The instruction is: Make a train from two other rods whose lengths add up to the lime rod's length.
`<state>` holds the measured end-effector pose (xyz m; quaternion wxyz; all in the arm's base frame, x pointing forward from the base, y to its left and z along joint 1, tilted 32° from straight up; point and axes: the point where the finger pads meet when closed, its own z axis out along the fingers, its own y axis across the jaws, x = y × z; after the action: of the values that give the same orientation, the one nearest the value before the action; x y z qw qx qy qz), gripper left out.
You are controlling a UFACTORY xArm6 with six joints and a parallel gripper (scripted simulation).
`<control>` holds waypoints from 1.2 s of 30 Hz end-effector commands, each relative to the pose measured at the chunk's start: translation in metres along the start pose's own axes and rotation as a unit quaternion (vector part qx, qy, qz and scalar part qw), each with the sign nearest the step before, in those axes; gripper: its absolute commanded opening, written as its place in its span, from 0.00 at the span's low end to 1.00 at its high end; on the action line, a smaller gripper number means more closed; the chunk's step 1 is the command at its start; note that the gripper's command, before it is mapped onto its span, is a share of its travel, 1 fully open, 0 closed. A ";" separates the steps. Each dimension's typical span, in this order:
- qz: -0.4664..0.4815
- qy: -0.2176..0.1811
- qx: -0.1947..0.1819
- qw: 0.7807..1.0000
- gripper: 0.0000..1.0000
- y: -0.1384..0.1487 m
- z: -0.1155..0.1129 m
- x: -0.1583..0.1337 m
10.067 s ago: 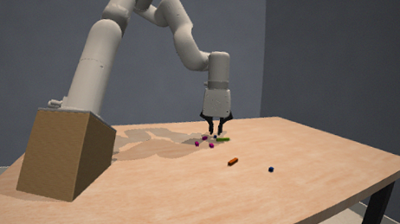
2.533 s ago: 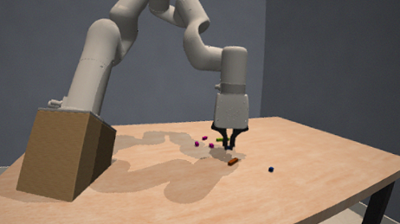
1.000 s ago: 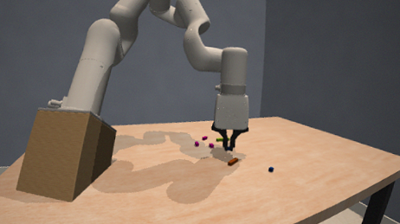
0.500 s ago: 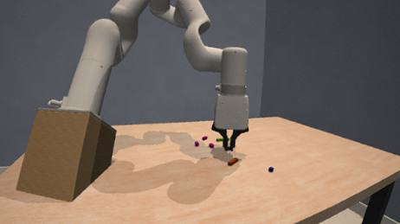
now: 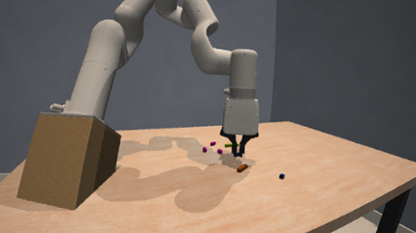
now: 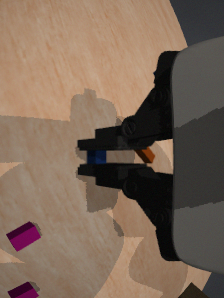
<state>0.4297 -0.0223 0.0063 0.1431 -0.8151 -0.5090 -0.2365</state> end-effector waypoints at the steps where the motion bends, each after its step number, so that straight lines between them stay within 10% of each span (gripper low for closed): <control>1: 0.000 0.000 -0.001 1.000 0.04 0.001 -0.001 0.000; 36: 0.000 0.000 -0.001 1.000 0.04 0.001 0.011 0.000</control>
<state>0.4326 -0.0167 -0.0038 0.1431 -0.8151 -0.5090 -0.2366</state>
